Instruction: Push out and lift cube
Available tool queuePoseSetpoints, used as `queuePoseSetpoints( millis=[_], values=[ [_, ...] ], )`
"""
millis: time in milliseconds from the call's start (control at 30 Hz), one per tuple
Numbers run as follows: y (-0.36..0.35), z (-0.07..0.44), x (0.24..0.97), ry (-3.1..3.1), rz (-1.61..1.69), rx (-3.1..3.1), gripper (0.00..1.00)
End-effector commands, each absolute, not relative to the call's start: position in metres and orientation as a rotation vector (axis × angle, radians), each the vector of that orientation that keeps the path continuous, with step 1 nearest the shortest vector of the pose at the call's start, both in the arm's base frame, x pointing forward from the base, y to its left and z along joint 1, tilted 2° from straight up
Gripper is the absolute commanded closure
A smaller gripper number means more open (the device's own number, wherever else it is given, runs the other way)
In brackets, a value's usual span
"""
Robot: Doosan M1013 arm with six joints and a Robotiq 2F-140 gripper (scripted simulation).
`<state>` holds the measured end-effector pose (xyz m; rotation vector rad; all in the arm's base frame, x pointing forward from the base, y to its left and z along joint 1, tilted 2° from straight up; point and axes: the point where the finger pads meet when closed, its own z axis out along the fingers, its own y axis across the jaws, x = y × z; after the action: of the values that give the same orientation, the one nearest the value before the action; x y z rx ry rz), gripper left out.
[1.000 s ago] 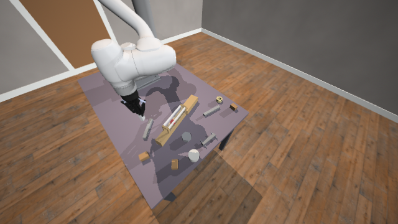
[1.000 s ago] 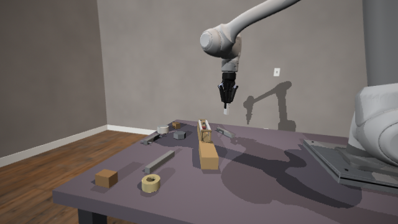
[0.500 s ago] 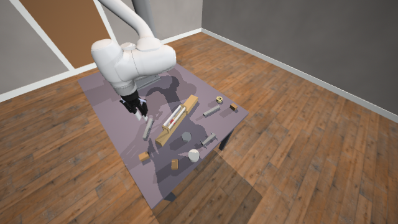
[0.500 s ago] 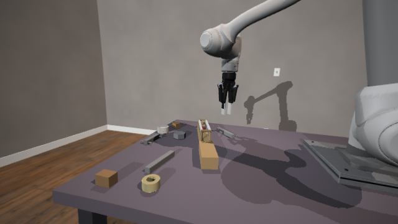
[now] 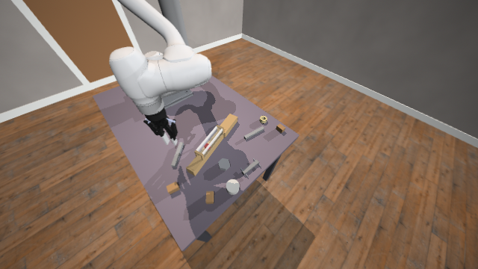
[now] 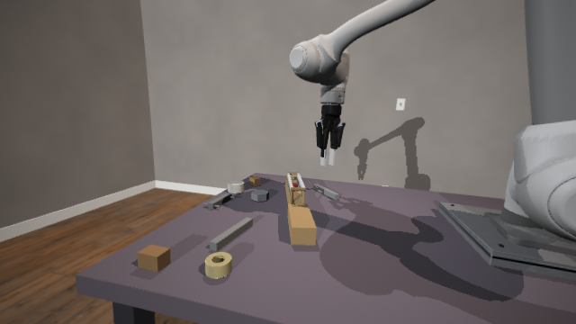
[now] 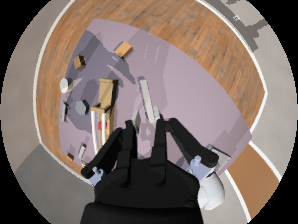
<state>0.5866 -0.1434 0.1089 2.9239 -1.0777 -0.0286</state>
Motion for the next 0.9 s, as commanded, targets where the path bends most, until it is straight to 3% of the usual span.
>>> queuePoseSetpoints(
  millis=[0, 400, 867],
  values=[
    [-0.143, 0.109, 0.587, -1.078, -0.028, 2.924, 0.77],
    [-0.144, 0.103, 0.586, -1.076, -0.031, 2.923, 0.77],
    [-0.146, 0.029, 0.584, -1.076, -0.031, 2.923, 0.77]
  ],
)
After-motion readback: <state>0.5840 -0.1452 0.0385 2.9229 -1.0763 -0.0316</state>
